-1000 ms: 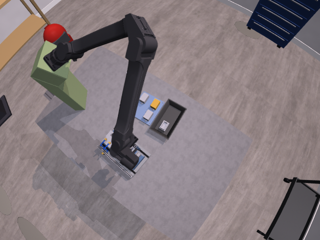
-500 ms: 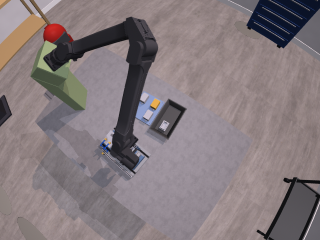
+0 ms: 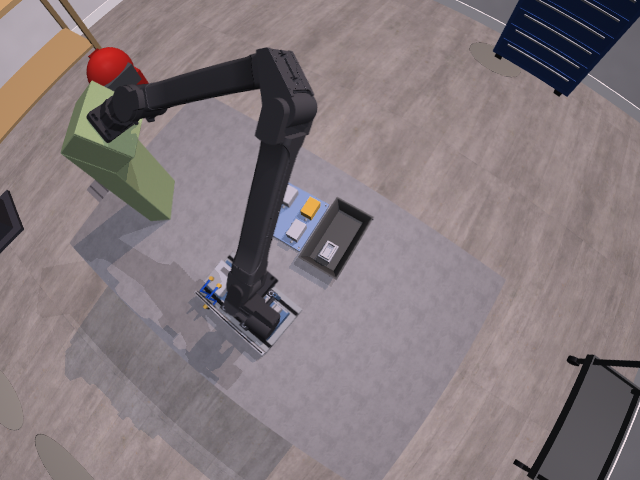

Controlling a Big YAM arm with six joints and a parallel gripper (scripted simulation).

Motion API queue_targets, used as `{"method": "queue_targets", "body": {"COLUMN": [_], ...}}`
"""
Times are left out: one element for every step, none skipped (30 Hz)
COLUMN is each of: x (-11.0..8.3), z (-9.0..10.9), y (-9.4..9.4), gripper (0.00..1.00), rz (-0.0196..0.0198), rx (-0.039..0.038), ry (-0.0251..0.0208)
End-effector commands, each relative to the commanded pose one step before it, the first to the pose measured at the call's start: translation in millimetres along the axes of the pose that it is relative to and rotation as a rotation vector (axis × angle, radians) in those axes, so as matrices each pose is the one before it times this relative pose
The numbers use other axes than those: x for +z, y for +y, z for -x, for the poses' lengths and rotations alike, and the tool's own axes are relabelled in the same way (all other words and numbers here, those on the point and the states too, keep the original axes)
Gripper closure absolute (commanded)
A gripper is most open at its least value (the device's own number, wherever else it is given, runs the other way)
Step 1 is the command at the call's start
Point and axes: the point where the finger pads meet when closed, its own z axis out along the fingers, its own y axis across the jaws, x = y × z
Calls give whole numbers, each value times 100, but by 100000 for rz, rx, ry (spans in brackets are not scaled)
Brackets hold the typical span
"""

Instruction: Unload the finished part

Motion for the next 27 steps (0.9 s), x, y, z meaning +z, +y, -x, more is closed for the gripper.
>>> {"method": "queue_targets", "body": {"x": [-1736, 1062, 1302, 224, 166, 158, 154, 146, 133, 120, 6, -190, -243, -124, 215, 0, 0, 312, 335, 231, 43, -110, -179, -199, -143, -84, -3], "z": [18, 241, 90, 13, 0, 0, -25, -24, -2, 18, -120, -399, 68, 432, 400, 0, 0, -49, -105, -147, -184, -203, -121, 108, 229, 146, 23], "y": [-2508, 568, 1154, 57, 9, 8, 188, 182, 29, -116, -213, -191, -382, -411, -24, 0, 0, 346, 479, 355, 172, -17, -160, -300, -279, -164, -17], "gripper": [36, 36, 36, 36, 36, 36, 36, 36, 36, 36, 36, 36, 36, 36, 36, 36, 36, 36, 36, 36, 36, 36, 36, 36, 36, 36, 36], "rz": [-5826, 1458, 2377, 112, 6, 7, 236, 229, 37, -149, -383, -550, -742, -613, 148, 0, 0, 625, 807, 572, 192, -166, -383, -533, -435, -250, -21], "rx": [-1104, 14, 667, 24, 9, 8, 217, 209, 33, -135, -47, 341, -325, -778, -482, 0, 0, 310, 473, 436, 363, 254, 49, -328, -455, -273, -96], "ry": [1225, -755, -772, -44, -2, -1, 25, 25, -9, -25, 153, 496, 147, -254, -469, 0, 0, -147, -40, 20, 157, 251, 215, 32, -120, -116, -28]}}
